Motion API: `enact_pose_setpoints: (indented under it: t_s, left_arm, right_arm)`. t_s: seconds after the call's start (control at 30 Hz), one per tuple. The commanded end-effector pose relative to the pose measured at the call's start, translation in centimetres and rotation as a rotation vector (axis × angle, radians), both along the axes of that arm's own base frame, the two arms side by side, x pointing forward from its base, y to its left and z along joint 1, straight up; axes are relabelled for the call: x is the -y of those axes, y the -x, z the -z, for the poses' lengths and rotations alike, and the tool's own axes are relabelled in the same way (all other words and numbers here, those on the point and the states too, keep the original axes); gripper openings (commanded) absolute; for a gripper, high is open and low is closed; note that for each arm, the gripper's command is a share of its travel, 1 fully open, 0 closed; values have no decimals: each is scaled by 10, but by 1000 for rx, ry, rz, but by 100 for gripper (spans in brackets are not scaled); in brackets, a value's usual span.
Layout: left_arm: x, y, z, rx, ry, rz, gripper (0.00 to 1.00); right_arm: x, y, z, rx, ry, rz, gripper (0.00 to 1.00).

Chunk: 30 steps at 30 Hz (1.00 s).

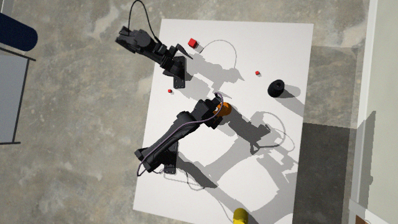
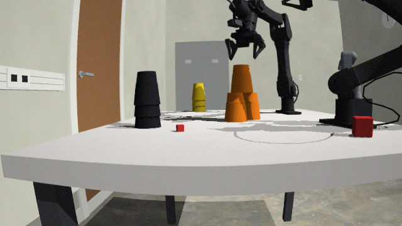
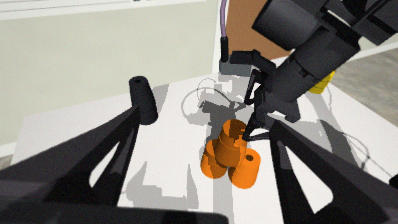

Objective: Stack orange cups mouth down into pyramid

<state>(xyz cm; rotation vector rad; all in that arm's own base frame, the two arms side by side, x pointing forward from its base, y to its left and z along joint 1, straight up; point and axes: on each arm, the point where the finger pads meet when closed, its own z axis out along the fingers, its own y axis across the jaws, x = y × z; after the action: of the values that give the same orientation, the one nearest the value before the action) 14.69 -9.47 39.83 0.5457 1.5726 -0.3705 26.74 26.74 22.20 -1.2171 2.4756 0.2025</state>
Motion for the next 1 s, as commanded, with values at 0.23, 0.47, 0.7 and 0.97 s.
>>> enact_pose_setpoints:
  t_s: [0.23, 0.47, 0.7, 0.97]
  left_arm:
    - [-34, -147, -54, 136, 134, -364, 100]
    - [-81, -221, -28, 97, 132, -538, 100]
    - [-98, -234, -14, 63, 122, -586, 100]
    - [-97, -234, -14, 64, 117, -583, 100]
  right_arm:
    - [8, 6, -20, 130, -92, 47, 100]
    - [11, 10, -18, 130, -91, 46, 100]
    - [10, 10, -21, 134, -97, 44, 100]
    - [11, 10, -17, 119, -85, 42, 100]
